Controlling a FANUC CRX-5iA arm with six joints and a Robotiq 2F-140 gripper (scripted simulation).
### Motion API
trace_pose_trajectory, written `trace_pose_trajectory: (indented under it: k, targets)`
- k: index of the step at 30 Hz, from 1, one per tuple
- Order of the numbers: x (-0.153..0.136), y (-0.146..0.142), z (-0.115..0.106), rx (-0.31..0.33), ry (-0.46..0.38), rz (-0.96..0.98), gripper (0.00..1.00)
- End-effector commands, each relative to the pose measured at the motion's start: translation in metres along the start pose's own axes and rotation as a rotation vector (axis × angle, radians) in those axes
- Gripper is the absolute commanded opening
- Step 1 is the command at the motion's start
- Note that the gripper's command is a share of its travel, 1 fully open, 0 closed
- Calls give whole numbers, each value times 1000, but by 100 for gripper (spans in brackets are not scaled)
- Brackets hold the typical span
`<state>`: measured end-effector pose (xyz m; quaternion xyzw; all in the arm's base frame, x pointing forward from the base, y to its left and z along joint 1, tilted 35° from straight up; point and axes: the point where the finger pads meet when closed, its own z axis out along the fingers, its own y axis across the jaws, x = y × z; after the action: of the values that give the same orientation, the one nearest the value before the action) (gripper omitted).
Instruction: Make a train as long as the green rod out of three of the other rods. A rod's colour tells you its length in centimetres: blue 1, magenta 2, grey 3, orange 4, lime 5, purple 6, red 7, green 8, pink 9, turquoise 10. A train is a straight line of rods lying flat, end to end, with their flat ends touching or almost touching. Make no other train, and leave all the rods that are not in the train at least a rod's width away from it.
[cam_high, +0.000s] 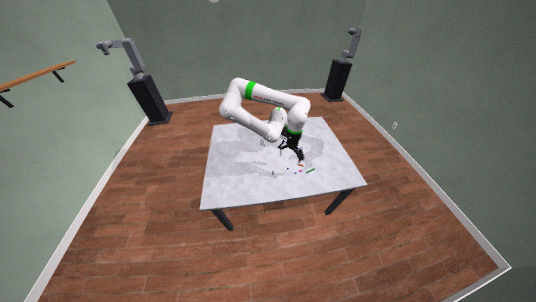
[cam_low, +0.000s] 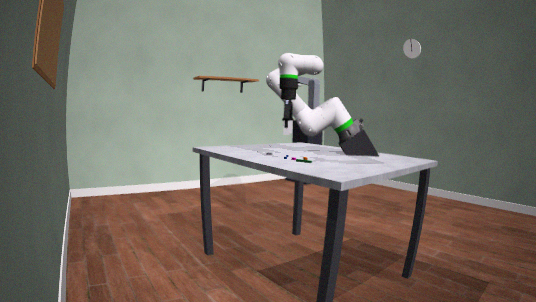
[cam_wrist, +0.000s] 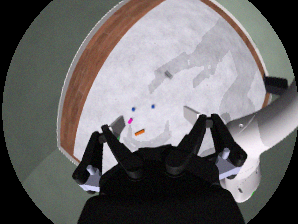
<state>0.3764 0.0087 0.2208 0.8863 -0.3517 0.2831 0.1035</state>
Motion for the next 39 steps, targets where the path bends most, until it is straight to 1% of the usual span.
trace_pose_trajectory:
  k: [1,5,7,9,22,24,25,39]
  targets:
    - [2,1,0,0,-1,46,100]
    - [8,4,2,-1,-4,210,100]
    - [8,4,2,-1,-4,210,100]
    - [12,6,4,-1,-6,312,100]
    - [27,15,8,-4,-11,679,100]
    - [27,15,8,-4,-11,679,100]
    - [31,17,9,-5,-11,764,100]
    - [47,27,13,-8,-12,1155,100]
